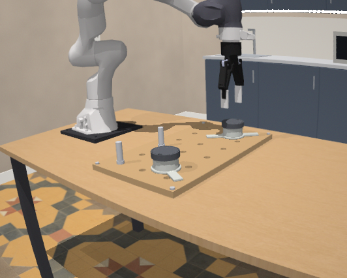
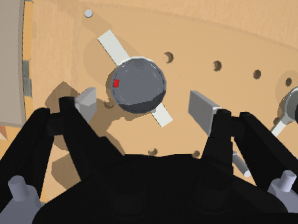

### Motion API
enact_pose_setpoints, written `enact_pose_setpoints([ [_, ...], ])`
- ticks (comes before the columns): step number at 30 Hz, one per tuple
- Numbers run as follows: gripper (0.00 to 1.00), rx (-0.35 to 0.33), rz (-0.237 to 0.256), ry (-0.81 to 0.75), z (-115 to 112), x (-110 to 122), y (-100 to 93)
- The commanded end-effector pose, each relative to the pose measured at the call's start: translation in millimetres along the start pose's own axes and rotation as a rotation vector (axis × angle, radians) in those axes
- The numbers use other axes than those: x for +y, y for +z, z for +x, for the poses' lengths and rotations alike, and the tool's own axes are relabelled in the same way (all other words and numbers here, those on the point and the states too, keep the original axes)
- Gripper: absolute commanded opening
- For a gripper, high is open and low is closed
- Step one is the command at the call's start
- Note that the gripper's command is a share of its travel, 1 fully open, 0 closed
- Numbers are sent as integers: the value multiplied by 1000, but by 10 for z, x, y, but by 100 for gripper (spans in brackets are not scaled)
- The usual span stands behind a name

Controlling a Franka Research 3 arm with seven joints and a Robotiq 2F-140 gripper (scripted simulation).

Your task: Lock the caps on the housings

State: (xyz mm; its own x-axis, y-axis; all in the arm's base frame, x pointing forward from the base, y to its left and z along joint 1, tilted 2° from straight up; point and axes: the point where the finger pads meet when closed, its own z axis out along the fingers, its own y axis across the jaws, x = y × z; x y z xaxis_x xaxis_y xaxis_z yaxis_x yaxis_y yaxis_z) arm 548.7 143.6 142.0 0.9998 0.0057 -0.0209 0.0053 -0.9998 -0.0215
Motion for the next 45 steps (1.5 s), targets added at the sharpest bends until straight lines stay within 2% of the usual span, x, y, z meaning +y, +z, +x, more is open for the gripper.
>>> enact_pose_setpoints([
  [1,78,7,8,83,12,-35,-3],
  [26,78,7,8,83,13,-35,32],
  [45,78,7,8,83,15,-37,192],
])
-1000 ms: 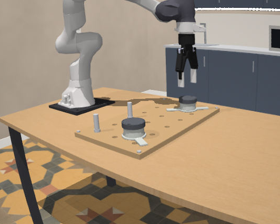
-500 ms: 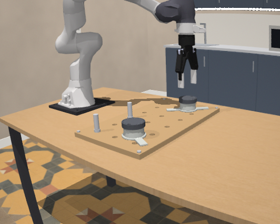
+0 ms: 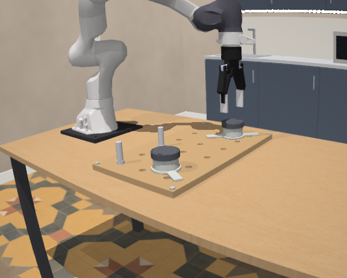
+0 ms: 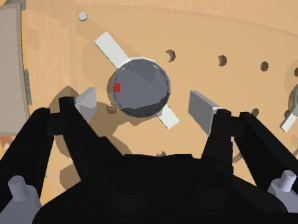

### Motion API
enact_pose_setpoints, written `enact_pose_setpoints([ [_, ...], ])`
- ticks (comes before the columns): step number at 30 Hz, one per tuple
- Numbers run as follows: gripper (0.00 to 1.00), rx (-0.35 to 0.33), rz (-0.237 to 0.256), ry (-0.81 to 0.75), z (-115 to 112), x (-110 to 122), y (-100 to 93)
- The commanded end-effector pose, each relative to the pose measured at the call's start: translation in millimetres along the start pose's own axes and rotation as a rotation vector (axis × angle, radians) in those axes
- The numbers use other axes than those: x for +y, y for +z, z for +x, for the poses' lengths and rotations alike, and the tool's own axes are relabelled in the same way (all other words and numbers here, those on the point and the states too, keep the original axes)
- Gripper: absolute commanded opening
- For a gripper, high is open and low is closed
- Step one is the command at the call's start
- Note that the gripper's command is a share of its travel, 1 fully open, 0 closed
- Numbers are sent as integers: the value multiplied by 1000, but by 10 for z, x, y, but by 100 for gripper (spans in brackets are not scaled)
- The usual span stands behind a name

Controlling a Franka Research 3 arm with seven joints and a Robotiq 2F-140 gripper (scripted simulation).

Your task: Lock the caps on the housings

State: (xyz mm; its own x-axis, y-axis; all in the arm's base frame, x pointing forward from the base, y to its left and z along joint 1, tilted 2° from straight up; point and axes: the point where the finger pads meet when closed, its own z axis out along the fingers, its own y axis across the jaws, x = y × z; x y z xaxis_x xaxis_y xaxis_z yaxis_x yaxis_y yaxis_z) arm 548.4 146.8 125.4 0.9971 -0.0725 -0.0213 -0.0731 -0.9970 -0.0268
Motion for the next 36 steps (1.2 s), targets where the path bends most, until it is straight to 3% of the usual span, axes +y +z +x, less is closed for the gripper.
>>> enact_pose_setpoints([
  [1,78,5,2,5,13,-10,39],
  [36,78,5,2,5,19,-13,438],
])
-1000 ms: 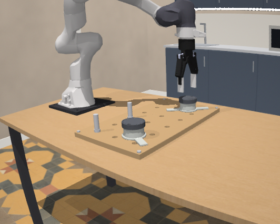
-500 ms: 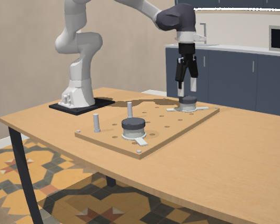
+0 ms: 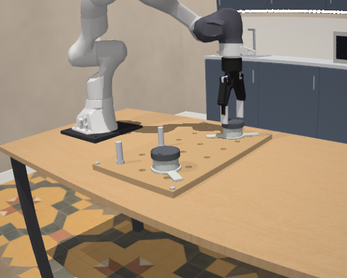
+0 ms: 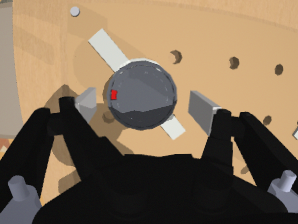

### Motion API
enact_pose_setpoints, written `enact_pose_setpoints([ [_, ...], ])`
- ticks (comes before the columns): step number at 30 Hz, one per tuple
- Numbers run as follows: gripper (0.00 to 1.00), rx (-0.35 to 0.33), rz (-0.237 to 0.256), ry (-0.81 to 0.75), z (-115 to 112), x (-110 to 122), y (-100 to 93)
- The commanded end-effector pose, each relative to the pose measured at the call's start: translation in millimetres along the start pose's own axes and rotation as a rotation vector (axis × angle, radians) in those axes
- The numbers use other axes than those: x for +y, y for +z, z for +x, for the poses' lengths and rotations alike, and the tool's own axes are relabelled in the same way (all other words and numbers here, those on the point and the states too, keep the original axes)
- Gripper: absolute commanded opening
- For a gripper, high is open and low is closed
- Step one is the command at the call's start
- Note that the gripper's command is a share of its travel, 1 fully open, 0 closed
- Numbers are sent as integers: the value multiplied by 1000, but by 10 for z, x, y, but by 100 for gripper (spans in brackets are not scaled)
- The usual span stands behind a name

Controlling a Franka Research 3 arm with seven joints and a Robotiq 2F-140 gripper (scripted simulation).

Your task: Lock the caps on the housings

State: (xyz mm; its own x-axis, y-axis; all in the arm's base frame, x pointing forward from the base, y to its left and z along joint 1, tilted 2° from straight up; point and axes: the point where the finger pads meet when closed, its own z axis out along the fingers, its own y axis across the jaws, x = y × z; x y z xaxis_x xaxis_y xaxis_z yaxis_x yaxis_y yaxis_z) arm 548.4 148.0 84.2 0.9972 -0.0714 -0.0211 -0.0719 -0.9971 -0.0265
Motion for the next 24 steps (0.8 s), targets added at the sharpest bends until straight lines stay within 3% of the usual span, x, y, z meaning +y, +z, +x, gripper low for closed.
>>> enact_pose_setpoints([
  [1,78,5,2,6,11,-12,35],
  [24,78,5,2,6,12,-12,110],
])
